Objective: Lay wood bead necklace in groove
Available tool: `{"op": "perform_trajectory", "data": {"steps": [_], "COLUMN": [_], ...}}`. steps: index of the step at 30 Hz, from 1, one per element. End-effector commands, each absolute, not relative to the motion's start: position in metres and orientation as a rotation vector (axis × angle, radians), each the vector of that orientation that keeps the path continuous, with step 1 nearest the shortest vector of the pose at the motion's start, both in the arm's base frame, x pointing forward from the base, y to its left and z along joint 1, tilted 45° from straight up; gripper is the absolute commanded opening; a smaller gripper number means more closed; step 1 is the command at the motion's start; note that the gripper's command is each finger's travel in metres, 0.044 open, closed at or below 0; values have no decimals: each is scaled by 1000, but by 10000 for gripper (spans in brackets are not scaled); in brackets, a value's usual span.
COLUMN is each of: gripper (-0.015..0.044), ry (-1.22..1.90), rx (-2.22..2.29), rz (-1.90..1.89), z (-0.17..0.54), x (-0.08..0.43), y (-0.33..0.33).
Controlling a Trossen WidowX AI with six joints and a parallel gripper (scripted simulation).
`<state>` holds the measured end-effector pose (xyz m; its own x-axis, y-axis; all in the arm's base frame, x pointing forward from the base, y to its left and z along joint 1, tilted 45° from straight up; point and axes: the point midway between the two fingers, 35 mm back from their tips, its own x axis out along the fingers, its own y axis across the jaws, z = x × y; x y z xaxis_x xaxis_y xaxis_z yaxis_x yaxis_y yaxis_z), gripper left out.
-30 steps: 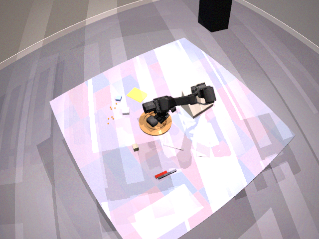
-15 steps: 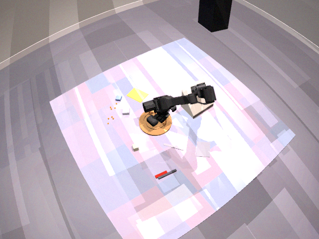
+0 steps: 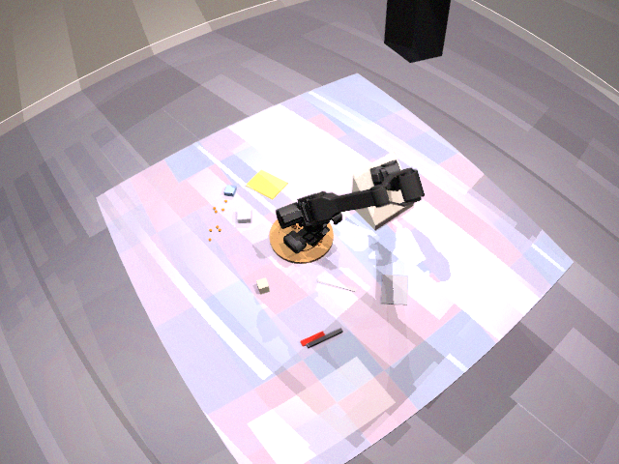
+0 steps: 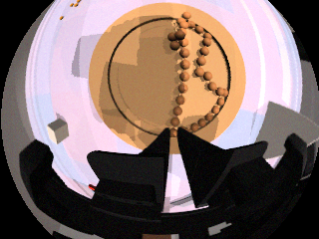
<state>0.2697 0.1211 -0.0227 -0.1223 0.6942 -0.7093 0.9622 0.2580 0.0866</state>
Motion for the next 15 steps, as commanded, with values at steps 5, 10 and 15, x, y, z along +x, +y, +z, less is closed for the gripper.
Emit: {"op": "perform_trajectory", "data": {"steps": [5,10,15], "gripper": [0,0,0], "ry": [1887,1887,1887], "rx": [1502,1502,1502], "rz": [-521,-521,-521], "z": [-17,-19,-23], "x": [273,273,272], "y": [127,129,132]}}
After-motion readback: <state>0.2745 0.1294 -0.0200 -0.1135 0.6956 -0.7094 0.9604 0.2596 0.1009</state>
